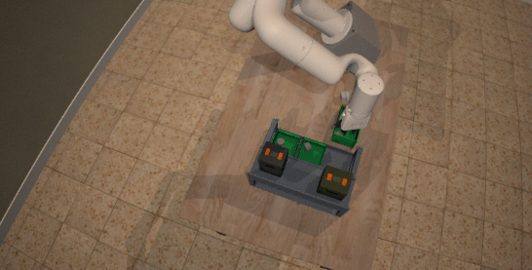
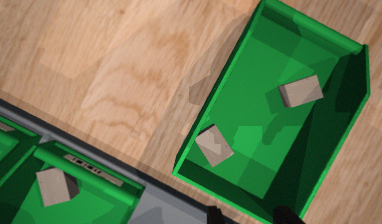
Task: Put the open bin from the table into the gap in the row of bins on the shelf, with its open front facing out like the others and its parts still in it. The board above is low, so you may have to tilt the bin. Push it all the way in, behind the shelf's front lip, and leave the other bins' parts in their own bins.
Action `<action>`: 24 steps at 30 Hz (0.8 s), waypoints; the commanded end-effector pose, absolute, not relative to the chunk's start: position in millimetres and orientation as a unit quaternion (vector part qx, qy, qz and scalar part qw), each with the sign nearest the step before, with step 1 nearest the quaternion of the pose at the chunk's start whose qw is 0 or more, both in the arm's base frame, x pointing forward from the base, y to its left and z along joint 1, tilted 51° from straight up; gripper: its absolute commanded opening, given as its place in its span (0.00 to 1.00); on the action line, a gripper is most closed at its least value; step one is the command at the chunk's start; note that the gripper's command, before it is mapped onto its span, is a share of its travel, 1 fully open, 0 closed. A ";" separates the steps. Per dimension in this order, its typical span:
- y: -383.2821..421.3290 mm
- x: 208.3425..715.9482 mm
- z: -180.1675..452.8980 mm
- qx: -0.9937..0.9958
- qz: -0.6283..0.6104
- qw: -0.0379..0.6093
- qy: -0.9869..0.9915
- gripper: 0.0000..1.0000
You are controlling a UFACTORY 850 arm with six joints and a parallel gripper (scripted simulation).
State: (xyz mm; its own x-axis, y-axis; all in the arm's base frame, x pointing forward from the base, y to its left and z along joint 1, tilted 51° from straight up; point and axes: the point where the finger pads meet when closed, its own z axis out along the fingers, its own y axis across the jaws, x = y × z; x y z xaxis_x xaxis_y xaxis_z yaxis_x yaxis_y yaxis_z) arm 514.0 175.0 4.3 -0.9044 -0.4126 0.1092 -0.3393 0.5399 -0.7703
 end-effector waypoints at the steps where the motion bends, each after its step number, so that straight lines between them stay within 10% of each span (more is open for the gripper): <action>1: 177.9 519.3 2.6 -0.223 -0.431 0.030 0.874 0.34; 24: 181.9 530.2 -0.6 -0.375 -0.429 -0.046 0.820 0.34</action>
